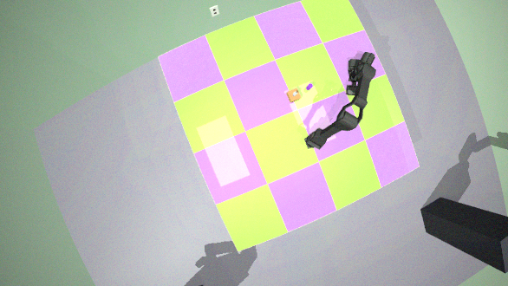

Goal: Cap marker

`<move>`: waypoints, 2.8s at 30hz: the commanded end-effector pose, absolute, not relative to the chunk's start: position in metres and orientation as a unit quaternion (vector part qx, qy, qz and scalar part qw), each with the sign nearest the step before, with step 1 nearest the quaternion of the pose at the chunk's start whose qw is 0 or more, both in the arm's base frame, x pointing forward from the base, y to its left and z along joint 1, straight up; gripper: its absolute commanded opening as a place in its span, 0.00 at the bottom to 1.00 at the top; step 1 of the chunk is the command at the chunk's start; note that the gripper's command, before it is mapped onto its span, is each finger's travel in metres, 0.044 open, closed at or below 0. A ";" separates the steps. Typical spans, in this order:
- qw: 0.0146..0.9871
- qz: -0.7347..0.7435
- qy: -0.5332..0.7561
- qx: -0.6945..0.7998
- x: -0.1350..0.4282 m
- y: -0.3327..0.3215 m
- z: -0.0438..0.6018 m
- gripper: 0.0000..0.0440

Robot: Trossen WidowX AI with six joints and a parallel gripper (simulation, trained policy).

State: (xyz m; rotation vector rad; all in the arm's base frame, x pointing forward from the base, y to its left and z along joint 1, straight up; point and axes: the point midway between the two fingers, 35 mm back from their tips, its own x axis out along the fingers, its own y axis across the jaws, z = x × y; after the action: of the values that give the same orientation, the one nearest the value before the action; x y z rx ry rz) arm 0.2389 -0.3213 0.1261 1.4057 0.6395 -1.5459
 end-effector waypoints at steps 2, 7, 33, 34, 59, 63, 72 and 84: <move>0.458 -0.622 0.262 0.579 0.251 -0.313 0.128 0.71; 0.456 -0.617 0.267 0.583 0.262 -0.304 0.128 0.71; 0.431 -0.594 0.317 0.601 0.303 -0.242 0.124 0.71; 0.430 -0.593 0.319 0.602 0.304 -0.239 0.124 0.71; 0.397 -0.577 0.384 0.601 0.322 -0.168 0.120 0.71; 0.393 -0.576 0.395 0.598 0.322 -0.157 0.119 0.71; 0.384 -0.577 0.419 0.587 0.320 -0.136 0.115 0.71; 0.371 -0.582 0.451 0.566 0.309 -0.120 0.105 0.69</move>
State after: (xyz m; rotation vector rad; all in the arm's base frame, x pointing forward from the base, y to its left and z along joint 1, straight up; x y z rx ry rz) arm 0.3119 -0.1238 0.1083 1.4563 1.1324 -1.4869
